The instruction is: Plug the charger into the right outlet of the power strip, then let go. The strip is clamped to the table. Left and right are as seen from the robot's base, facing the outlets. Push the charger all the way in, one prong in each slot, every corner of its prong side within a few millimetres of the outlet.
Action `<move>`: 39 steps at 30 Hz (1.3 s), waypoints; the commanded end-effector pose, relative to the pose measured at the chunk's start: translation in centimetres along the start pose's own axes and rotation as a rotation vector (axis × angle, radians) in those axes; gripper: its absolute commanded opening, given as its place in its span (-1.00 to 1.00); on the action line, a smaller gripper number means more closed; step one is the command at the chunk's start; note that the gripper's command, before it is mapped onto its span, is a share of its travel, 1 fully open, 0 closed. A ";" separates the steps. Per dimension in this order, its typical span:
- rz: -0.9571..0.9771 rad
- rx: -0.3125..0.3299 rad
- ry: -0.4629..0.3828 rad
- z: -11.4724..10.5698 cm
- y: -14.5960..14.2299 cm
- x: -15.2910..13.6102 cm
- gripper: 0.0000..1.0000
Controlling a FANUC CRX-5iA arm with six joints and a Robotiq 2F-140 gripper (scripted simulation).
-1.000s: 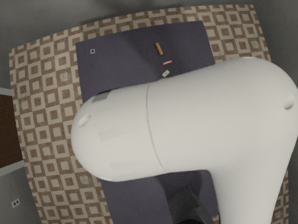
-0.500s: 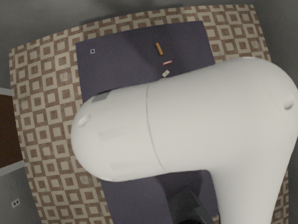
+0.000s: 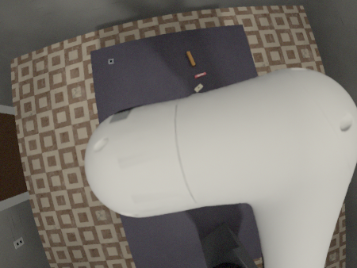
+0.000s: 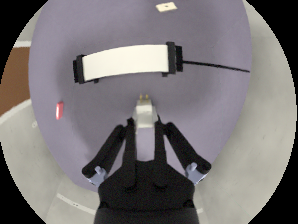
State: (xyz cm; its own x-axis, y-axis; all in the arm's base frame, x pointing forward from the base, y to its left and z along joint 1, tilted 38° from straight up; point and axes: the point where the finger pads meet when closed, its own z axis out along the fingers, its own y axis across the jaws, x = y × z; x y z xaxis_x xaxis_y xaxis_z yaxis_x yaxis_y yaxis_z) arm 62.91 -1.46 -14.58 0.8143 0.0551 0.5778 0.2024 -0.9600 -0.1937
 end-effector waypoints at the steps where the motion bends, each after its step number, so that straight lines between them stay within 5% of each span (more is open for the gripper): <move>1: 0.000 -0.001 0.001 0.0 0.0 0.1 -0.80; 39: -0.001 -0.001 0.003 0.0 0.0 3.4 -0.80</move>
State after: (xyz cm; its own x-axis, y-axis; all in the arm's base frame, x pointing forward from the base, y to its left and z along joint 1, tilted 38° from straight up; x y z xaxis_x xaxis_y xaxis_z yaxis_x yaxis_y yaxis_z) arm 65.47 -1.29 -12.77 0.8132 0.0550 0.5794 0.2025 -0.9600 -0.1932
